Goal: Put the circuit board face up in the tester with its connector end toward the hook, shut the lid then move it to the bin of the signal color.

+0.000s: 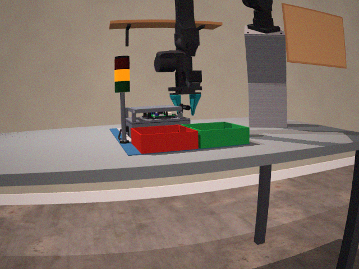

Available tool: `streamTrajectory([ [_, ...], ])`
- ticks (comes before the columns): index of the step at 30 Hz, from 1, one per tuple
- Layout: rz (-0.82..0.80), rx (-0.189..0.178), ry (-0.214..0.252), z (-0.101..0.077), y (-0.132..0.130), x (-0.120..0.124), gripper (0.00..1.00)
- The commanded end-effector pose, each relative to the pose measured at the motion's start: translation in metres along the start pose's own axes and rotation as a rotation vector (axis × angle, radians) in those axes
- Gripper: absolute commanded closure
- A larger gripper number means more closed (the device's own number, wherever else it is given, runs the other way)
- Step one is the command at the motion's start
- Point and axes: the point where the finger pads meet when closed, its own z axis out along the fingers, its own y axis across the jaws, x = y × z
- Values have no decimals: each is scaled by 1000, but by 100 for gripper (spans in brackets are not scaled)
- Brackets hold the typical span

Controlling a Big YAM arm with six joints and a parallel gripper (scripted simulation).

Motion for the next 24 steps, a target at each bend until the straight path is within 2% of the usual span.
streamTrajectory([
  [1, -7, 15, -2, 8, -7, -2, 52],
  [18, -6, 18, -1, 6, -8, 1, 52],
  [19, -4, 17, 0, 4, -8, 3, 52],
  [20, -8, 34, -1, -6, -17, 2, 52],
  [21, -5, 36, 0, -12, -20, 3, 52],
  [24, 0, 19, 0, -23, -9, 4, 52],
])
